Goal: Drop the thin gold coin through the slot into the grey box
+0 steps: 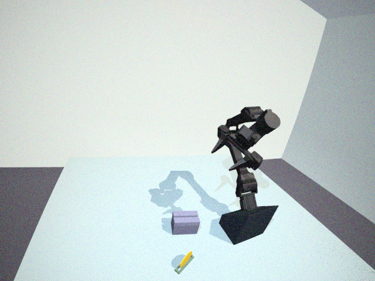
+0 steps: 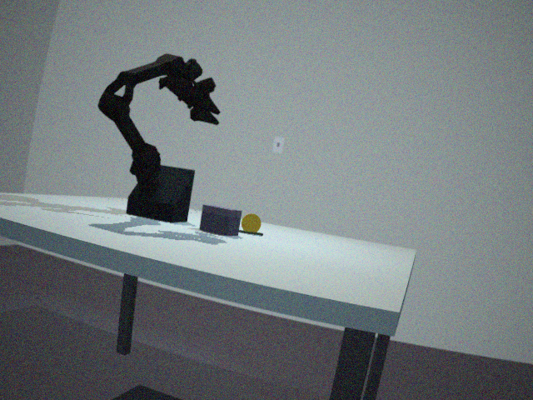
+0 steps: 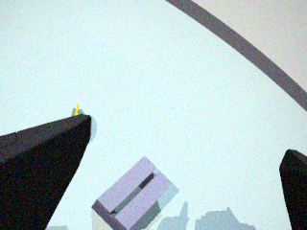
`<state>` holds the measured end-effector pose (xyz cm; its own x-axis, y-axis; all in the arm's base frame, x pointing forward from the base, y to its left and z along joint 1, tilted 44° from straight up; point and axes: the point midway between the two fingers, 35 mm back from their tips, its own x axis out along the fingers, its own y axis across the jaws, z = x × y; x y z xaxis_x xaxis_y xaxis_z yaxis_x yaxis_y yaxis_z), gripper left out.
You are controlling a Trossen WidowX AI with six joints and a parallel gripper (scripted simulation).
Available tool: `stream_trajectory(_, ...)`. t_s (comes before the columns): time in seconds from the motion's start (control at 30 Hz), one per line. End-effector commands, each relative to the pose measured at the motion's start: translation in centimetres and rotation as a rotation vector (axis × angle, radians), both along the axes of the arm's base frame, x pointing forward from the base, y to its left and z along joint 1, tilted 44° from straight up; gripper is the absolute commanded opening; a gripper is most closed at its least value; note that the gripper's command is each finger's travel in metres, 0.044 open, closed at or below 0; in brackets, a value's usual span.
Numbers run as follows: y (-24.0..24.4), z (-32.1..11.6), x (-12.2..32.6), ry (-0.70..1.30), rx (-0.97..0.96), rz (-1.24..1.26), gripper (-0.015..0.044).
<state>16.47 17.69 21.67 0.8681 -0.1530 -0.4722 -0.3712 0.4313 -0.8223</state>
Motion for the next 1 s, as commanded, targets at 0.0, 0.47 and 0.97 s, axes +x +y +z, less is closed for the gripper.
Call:
stream_trajectory(0.0,0.1,-0.1,0.1,0.006,-0.002,-0.003,0.0374)
stream_trajectory(0.47,1.9,-10.4,9.8,0.386,-0.191,-0.386,0.0161)
stream_trajectory(0.97,-2.3,-21.7,16.2,0.701,-0.245,-0.684,0.0161)
